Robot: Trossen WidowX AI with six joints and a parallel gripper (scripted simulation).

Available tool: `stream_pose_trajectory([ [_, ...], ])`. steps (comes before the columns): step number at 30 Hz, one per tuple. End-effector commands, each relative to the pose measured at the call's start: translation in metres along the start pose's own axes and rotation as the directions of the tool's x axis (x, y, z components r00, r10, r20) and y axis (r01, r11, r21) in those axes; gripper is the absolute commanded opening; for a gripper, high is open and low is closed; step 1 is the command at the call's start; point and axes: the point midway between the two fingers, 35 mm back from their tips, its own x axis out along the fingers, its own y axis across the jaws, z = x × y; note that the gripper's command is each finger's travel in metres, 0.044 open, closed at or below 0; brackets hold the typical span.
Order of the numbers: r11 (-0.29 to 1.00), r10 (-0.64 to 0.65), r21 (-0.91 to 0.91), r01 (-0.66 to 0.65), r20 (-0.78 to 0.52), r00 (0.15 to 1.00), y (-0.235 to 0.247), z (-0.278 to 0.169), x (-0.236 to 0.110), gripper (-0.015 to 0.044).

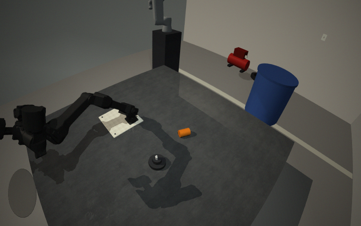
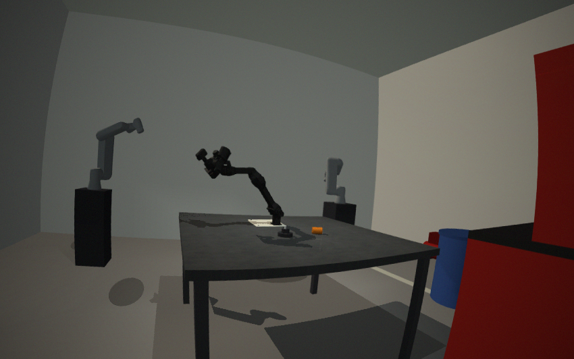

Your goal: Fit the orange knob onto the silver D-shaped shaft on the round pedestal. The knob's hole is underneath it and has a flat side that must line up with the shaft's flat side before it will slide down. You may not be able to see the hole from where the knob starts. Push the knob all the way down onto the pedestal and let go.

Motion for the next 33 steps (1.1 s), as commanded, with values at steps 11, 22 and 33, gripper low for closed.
stream_pose_trajectory([
  [11, 0.918, 0.380, 0.034, -0.396, -0.362, 0.851, 0.022, -0.048, -0.149, 0.0440],
  [22, 0.801, 0.513, 0.233, -0.552, -0.742, 0.431, -0.026, -0.067, -0.336, 0.0440],
  [33, 0.773, 0.336, 0.291, -0.564, -0.941, -0.025, -0.140, -0.035, -0.485, 0.0440],
])
